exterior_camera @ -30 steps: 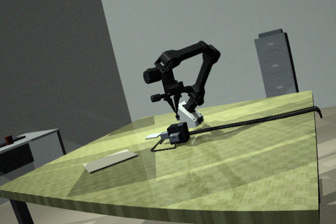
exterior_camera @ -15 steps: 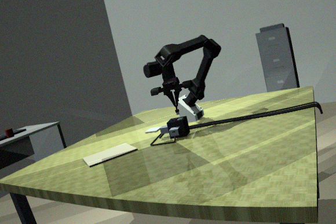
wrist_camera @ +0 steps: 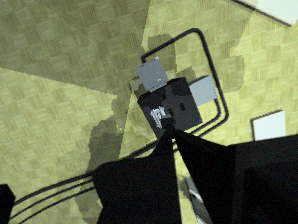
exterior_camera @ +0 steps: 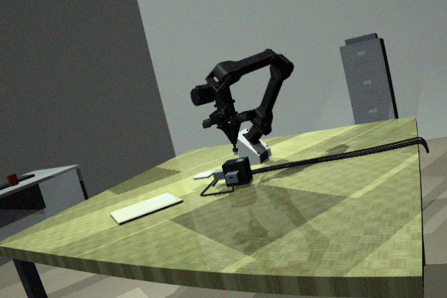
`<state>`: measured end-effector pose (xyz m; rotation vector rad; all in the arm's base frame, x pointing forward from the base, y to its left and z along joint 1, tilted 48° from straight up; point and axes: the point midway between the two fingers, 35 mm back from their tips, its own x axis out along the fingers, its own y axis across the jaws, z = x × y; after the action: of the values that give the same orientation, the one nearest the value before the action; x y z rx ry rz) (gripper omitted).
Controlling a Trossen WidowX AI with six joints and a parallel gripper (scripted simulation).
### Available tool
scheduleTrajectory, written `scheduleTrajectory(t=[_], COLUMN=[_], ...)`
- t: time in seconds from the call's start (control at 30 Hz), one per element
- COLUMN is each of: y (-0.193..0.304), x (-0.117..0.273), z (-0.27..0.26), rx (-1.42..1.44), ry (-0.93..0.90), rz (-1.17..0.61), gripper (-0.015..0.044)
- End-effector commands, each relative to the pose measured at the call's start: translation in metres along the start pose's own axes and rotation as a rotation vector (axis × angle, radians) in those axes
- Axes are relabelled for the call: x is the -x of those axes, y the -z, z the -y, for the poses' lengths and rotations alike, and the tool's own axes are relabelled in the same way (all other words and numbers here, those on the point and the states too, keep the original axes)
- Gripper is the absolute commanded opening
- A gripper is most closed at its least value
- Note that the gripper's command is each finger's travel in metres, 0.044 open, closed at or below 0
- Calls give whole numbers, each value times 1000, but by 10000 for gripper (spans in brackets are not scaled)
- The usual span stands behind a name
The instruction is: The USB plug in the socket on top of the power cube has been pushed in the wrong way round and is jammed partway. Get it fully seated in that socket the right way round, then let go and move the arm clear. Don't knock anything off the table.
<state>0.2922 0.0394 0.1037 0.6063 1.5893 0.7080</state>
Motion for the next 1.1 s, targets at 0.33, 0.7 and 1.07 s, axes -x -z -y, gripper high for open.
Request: scheduleTrajectory(t=[0.33, 0.7, 1.07], y=[0, 0, 0], x=[0, 0, 0], z=[0, 0, 0], rx=[-359, -647, -935], ry=[1, 1, 1], rz=[0, 0, 1], gripper=[0, 0, 0])
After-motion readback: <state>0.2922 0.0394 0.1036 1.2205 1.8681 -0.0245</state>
